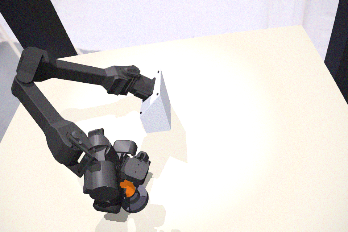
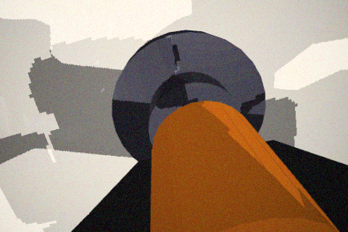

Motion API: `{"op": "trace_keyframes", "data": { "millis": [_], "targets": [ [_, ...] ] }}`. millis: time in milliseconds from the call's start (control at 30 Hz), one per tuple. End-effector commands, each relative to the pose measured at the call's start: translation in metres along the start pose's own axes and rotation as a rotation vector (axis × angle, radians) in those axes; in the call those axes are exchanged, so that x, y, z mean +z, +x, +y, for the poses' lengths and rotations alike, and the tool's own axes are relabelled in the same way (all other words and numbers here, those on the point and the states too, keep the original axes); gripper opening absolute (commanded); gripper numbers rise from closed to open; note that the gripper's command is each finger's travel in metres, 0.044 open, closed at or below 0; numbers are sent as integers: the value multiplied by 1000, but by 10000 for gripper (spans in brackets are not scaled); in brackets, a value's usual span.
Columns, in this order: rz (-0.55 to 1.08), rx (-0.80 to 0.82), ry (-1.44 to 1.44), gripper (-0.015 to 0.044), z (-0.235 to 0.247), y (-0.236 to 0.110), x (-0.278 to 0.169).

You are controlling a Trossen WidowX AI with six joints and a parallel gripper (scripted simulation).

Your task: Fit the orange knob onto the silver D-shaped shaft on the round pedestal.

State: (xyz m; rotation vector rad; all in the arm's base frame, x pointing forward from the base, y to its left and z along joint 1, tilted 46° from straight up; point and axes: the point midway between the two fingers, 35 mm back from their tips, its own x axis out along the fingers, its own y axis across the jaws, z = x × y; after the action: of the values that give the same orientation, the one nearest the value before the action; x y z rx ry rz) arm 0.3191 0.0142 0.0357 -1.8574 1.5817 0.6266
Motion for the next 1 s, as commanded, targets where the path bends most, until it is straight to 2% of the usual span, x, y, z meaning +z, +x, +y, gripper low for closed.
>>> {"op": "trace_keyframes", "data": {
  "millis": [0,633,967],
  "targets": [
    [1,-2,-10,0,0,1,1],
    [1,-2,-10,0,0,-3,-1],
    [1,-2,-219,0,-2,-1,0]
  ]
}}
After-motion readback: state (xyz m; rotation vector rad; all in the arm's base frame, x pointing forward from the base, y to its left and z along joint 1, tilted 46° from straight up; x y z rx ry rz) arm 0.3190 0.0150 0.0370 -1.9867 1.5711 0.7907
